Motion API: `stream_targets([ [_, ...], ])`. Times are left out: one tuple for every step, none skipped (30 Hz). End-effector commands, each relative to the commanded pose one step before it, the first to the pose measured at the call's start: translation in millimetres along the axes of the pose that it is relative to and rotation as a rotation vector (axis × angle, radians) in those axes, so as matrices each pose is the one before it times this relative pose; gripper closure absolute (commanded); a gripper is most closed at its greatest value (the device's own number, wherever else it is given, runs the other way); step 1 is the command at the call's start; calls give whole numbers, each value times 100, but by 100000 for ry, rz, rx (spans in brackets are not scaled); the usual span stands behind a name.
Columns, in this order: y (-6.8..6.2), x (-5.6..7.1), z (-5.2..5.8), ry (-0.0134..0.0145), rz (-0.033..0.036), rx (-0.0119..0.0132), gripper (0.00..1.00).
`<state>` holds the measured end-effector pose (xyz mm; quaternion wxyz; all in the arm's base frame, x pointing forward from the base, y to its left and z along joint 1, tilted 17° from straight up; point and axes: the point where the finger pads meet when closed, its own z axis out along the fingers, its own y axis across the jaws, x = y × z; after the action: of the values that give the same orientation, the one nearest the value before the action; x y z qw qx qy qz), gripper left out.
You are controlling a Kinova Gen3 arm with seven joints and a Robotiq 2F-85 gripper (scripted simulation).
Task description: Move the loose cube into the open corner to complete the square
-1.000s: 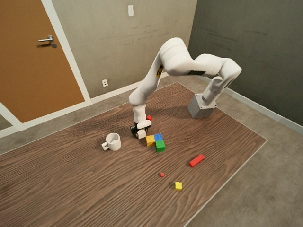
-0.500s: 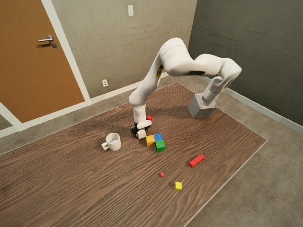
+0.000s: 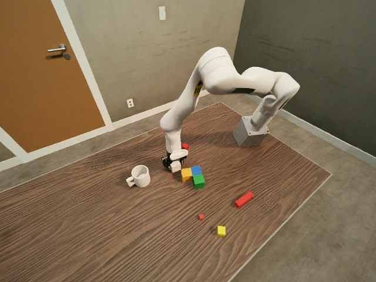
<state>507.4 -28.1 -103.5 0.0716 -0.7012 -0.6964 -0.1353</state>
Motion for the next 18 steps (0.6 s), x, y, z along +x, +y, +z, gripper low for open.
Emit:
stream_targets([
  [456,-117,-17,-274,-484,-1077,17],
  [0,0,0,0,0,0,17],
  [0,0,0,0,0,0,17],
  [0,0,0,0,0,0,17],
  [0,0,0,0,0,0,17],
  [0,0,0,0,0,0,17],
  [0,0,0,0,0,0,90],
  [0,0,0,0,0,0,90],
  [0,0,0,0,0,1,90],
  [0,0,0,0,0,0,90],
  [0,0,0,0,0,0,90],
  [-4,0,1,1,4,6,90],
  [-11,0,2,1,12,16,90],
  [-40,0,5,5,42,58,90],
  [-1,0,0,0,1,2,90],
  [0,0,0,0,0,0,90],
  [0,0,0,0,0,0,90],
  [0,0,0,0,0,0,90],
])
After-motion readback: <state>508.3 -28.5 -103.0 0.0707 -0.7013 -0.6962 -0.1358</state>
